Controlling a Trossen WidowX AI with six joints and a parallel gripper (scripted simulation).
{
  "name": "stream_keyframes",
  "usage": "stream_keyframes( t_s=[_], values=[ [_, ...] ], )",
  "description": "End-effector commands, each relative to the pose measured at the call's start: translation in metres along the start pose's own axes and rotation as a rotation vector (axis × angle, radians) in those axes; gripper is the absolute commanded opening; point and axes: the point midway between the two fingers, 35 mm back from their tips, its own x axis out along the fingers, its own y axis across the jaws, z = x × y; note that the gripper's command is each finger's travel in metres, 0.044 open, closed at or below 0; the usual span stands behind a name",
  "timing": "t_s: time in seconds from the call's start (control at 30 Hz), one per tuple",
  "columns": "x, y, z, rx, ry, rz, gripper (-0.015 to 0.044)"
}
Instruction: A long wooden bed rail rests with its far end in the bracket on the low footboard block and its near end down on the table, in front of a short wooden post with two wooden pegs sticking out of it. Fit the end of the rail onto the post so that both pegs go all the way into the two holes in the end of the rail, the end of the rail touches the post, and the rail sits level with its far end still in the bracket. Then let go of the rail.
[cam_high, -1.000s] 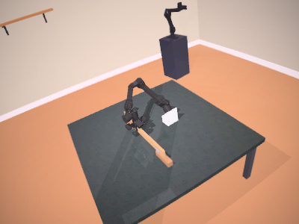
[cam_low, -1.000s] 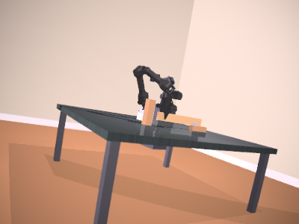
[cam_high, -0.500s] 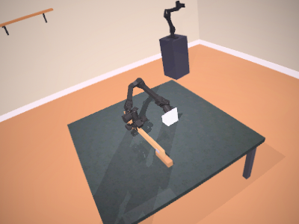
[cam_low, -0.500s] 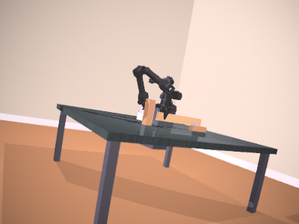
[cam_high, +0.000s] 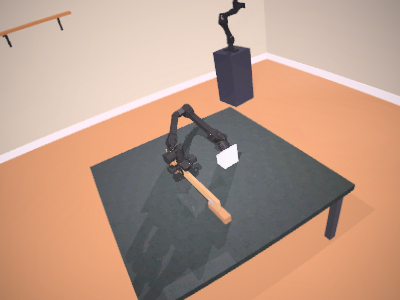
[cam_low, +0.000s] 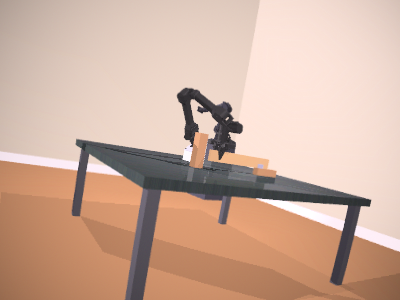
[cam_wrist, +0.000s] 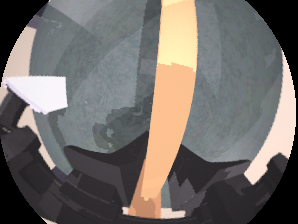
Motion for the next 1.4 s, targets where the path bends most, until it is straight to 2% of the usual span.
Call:
stream_keyframes(
  t_s=[0.0, 1.37],
  values=[
    [-0.003, -0.001, -0.003, -0.001, -0.001, -0.006, 0.0],
    [-0.002, -0.001, -0.016, -0.001, 0.0, -0.006, 0.0]
  ],
)
